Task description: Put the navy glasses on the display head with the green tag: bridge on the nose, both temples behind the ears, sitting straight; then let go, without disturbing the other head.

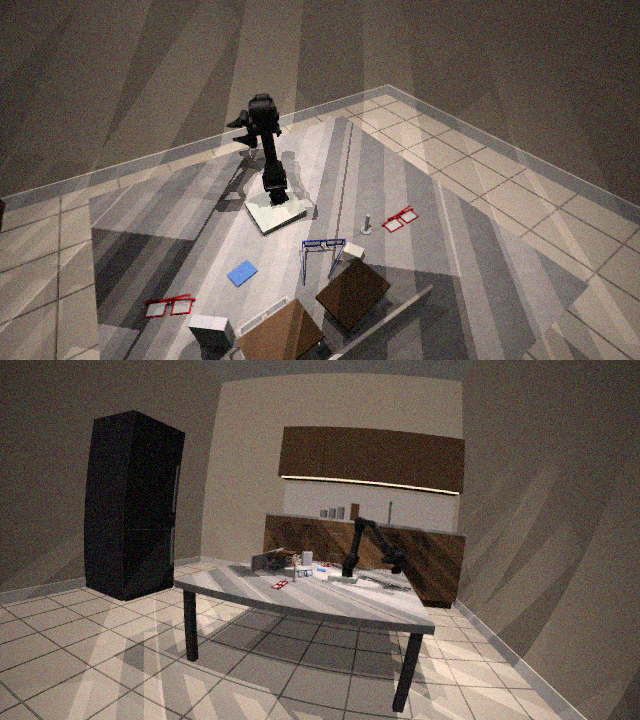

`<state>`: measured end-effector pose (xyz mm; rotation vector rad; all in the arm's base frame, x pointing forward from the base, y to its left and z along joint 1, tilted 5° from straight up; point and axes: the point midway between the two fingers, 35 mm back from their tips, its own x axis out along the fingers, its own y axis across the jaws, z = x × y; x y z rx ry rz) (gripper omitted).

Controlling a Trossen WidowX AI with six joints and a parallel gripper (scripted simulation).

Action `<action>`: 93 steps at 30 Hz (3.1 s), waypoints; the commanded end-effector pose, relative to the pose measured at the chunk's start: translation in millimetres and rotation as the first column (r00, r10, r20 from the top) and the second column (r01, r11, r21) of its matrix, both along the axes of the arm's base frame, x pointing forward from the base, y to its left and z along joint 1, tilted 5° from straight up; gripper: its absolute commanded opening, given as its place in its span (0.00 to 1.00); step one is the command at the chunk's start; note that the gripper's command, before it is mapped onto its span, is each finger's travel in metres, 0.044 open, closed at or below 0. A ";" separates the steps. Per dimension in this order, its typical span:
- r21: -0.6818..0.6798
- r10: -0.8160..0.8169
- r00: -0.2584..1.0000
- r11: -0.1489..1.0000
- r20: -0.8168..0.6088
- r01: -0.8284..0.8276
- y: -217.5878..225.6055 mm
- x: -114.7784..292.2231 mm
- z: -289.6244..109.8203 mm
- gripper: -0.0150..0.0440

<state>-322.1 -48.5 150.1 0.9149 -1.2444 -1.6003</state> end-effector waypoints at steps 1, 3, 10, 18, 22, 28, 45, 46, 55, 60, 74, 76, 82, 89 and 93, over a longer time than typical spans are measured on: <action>0.000 0.000 1.000 1.000 0.000 0.000 0.0 0.0 0.0 0.98; 0.000 0.000 1.000 1.000 0.000 0.000 0.0 0.0 0.0 1.00; 0.022 -0.038 0.999 0.999 0.013 0.038 10.3 -4.4 -2.1 0.91; 0.133 -0.468 0.826 0.883 0.313 0.450 134.4 -3.3 -21.2 0.59; 0.186 -0.634 0.625 0.754 0.456 0.630 195.3 19.0 -30.2 0.59; 0.271 -0.743 0.253 0.505 0.620 0.819 271.8 72.9 -42.2 0.59; 0.552 -0.131 -0.608 -0.306 0.783 0.776 358.7 314.5 -68.0 0.59; 0.569 -0.067 -0.624 -0.344 0.779 0.747 356.6 330.0 -69.1 0.59; 0.734 0.527 -0.520 -0.563 0.673 0.380 304.2 460.1 -73.7 0.59; 0.819 0.773 -0.273 -0.557 0.572 0.138 251.0 517.7 -72.6 0.59; 0.942 0.794 0.522 -0.189 0.313 -0.277 82.8 587.6 -58.3 0.59; 0.942 0.794 0.522 -0.189 0.313 -0.277 82.8 587.6 -58.3 0.59; 0.942 0.794 0.522 -0.189 0.313 -0.277 81.3 588.1 -58.2 0.59; 0.942 0.794 0.522 -0.189 0.313 -0.277 81.3 588.1 -58.2 0.46; 0.942 0.794 0.522 -0.189 0.313 -0.277 81.3 588.1 -58.2 0.46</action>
